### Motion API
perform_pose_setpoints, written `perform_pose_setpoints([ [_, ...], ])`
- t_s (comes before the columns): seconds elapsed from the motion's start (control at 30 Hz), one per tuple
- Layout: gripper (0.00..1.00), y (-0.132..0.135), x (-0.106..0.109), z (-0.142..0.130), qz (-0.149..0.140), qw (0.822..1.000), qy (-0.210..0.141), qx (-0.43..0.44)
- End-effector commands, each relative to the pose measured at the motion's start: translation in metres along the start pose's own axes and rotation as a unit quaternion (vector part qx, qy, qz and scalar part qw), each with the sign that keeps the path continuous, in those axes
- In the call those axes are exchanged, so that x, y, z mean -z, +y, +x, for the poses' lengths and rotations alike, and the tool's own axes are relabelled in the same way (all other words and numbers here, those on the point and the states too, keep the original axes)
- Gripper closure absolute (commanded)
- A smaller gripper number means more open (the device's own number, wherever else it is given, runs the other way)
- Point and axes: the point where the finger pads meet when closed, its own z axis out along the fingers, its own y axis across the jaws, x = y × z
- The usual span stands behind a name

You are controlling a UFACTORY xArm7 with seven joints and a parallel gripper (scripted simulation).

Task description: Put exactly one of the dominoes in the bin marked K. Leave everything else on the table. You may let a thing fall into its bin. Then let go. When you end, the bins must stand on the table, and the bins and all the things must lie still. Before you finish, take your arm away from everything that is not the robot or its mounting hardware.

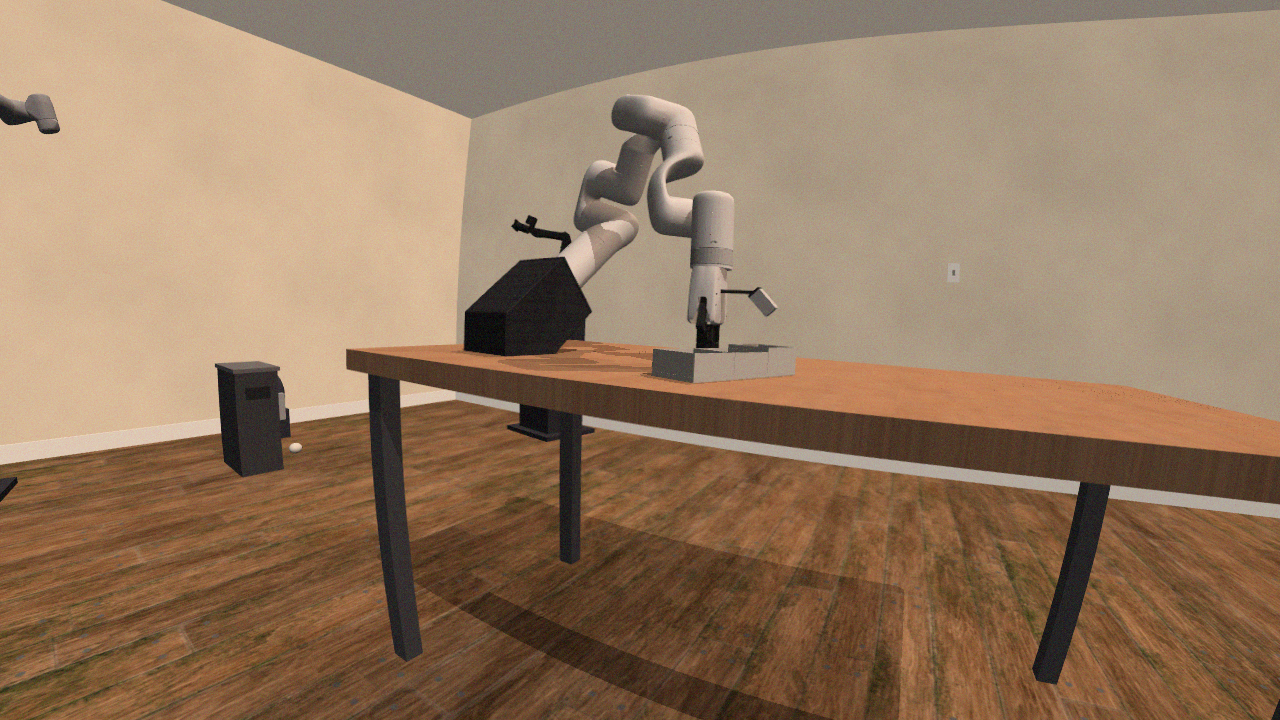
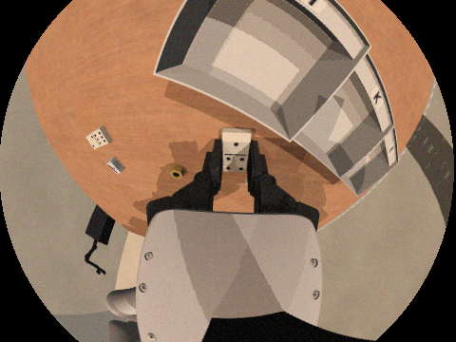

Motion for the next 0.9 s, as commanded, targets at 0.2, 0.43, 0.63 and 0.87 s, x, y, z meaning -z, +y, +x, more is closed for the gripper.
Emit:
perform_pose_setpoints([
  [0.2, 1.00, 0.002, 0.031, 0.002, -0.003, 1.000, 0.002, 0.000],
  [0.43, 1.00, 0.002, 0.055, 0.001, -0.003, 1.000, 0.002, 0.000],
  [0.63, 1.00, 0.002, 0.058, 0.001, -0.003, 1.000, 0.002, 0.000],
  [0.87, 1.00, 0.002, 0.058, 0.001, -0.003, 1.000, 0.002, 0.000],
])
